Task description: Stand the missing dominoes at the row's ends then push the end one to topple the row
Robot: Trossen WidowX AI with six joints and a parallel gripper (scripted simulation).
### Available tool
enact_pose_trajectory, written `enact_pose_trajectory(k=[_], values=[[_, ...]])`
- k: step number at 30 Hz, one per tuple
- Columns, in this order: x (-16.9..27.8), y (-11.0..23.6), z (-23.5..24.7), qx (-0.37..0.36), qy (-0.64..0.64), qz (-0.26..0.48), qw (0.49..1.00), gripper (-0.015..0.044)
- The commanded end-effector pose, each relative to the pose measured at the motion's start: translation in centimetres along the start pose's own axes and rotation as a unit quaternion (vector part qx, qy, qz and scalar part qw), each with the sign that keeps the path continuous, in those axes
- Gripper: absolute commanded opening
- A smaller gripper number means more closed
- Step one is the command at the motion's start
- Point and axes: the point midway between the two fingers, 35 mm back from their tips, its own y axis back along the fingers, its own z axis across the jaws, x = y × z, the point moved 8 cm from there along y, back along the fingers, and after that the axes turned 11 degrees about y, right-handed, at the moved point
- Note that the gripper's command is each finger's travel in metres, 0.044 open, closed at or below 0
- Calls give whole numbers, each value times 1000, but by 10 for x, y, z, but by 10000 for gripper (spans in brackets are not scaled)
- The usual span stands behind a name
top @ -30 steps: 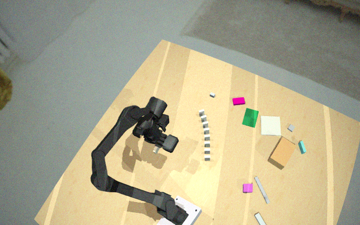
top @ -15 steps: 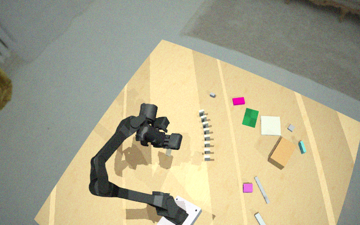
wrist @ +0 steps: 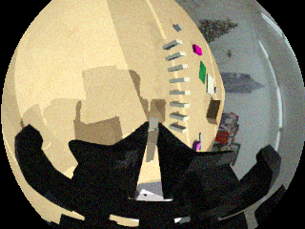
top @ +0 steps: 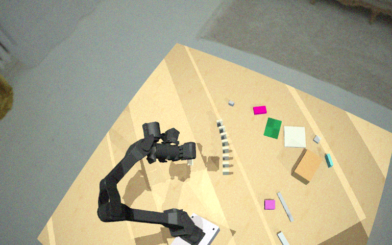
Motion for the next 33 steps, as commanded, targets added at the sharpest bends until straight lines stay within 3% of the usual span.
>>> enact_pose_trajectory(k=[1,17,33], values=[[1,-3,8,29,5,-41,999,30],[6,-4,39,101,-11,-208,973,30],[27,11,64,119,-103,-367,917,30]])
